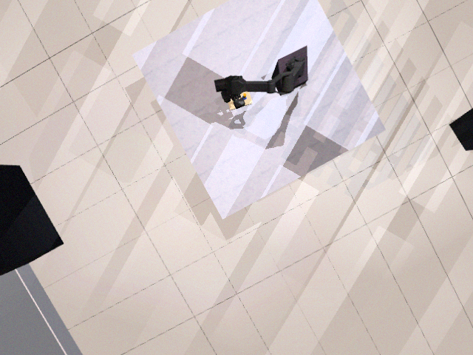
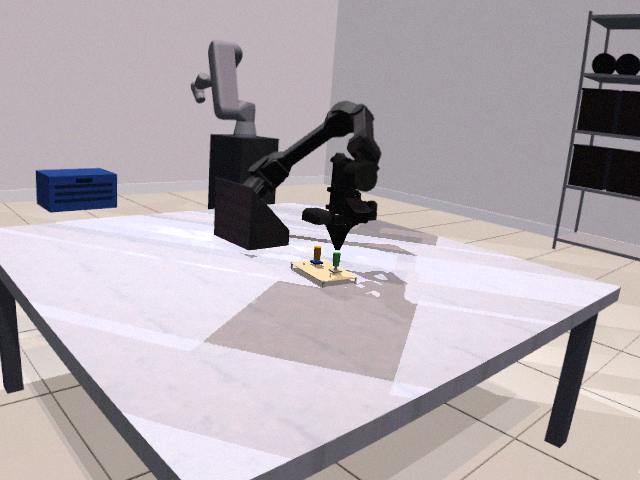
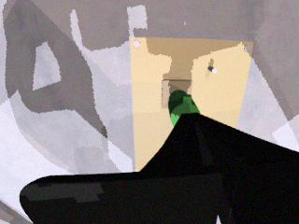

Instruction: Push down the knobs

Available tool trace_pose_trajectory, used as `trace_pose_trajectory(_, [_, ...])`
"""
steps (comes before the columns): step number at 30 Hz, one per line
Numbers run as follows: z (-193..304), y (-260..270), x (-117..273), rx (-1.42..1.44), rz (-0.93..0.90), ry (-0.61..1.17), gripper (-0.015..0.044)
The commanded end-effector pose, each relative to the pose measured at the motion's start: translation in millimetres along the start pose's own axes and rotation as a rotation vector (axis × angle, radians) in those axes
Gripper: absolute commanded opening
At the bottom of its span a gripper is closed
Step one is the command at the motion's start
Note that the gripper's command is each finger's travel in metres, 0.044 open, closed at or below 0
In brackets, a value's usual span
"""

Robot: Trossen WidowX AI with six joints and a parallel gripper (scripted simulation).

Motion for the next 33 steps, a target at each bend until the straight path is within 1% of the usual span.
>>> trace_pose_trajectory(1, [1.2, 0.3, -3.0, -0.008, -0.007, 0.001, 0.0])
trace_pose_trajectory(33, [1.3, 0.4, -8.0, -0.008, -0.007, 0.001, 0.0])
Point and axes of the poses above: the point midway between the two fingers, 35 mm back from their tips, its own x axis back along the fingers, its own y axis across the jaws, z = x × y, the point moved 3 cm from there along x, back along the fingers, and after that the axes turned 5 degrees about x, right-handed, at the moved point
